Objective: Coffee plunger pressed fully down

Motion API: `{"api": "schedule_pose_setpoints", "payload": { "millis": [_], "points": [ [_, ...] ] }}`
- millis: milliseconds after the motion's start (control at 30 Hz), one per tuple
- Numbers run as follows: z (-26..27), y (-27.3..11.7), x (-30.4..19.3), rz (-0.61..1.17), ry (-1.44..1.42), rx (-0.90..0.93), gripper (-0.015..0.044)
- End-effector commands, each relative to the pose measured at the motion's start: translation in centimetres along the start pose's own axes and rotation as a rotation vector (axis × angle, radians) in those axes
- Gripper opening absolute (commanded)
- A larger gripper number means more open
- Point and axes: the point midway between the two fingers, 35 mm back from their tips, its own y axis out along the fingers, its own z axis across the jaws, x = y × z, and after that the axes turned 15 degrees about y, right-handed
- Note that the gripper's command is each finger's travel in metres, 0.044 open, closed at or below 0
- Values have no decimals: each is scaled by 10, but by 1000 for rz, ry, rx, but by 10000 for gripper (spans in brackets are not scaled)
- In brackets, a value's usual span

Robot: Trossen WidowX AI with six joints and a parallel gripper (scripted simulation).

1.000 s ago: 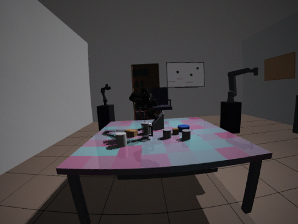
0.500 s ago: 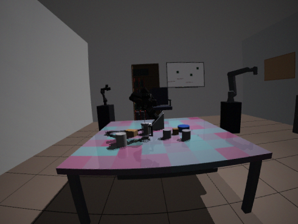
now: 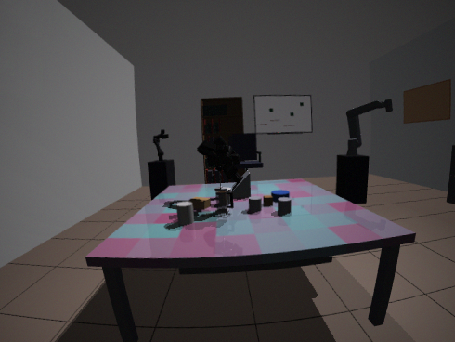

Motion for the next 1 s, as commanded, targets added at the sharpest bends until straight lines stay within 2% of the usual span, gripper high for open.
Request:
{"api": "schedule_pose_setpoints", "payload": {
  "millis": [0, 967],
  "points": [
    [-1, 8, -19, 30, -28, -8, 115],
    [-13, 36, -56, 26, -29, -9, 115]
  ]
}}
